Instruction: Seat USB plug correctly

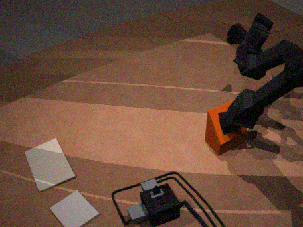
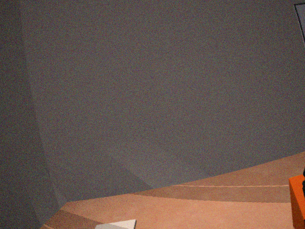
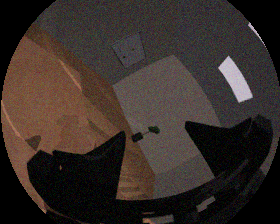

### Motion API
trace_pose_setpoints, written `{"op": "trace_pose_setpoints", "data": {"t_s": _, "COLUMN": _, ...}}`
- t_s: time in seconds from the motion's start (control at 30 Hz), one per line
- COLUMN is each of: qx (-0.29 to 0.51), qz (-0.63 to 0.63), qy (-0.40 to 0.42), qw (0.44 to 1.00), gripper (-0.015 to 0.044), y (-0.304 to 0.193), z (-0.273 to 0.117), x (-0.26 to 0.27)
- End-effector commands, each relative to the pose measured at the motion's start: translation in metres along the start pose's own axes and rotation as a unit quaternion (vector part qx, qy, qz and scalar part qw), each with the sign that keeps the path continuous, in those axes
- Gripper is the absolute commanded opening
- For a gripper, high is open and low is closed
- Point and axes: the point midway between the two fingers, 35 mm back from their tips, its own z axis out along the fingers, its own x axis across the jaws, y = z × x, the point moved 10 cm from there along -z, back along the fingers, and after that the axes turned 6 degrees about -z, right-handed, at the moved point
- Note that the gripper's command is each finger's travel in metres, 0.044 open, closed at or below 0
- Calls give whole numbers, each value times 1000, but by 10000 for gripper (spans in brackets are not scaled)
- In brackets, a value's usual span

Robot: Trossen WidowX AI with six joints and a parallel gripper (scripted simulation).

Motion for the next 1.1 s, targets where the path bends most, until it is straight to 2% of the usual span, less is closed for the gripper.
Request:
{"op": "trace_pose_setpoints", "data": {"t_s": 0.0, "qx": -7, "qz": -3, "qy": 0, "qw": 1000, "gripper": 426, "y": 2, "z": 0, "x": -1}}
{"op": "trace_pose_setpoints", "data": {"t_s": 0.2, "qx": -214, "qz": -111, "qy": 18, "qw": 970, "gripper": 440, "y": 80, "z": -21, "x": -19}}
{"op": "trace_pose_setpoints", "data": {"t_s": 0.4, "qx": -412, "qz": -229, "qy": 40, "qw": 881, "gripper": 440, "y": 150, "z": -82, "x": -26}}
{"op": "trace_pose_setpoints", "data": {"t_s": 0.5, "qx": -483, "qz": -275, "qy": 49, "qw": 830, "gripper": 440, "y": 172, "z": -116, "x": -25}}
{"op": "trace_pose_setpoints", "data": {"t_s": 0.63, "qx": -580, "qz": -356, "qy": 62, "qw": 731, "gripper": 440, "y": 194, "z": -177, "x": -22}}
{"op": "trace_pose_setpoints", "data": {"t_s": 0.8, "qx": -673, "qz": -454, "qy": 100, "qw": 576, "gripper": 440, "y": 201, "z": -263, "x": -15}}
{"op": "trace_pose_setpoints", "data": {"t_s": 0.93, "qx": -713, "qz": -526, "qy": 136, "qw": 443, "gripper": 440, "y": 185, "z": -333, "x": -7}}
{"op": "trace_pose_setpoints", "data": {"t_s": 1.07, "qx": -722, "qz": -590, "qy": 183, "qw": 312, "gripper": 440, "y": 152, "z": -396, "x": 0}}
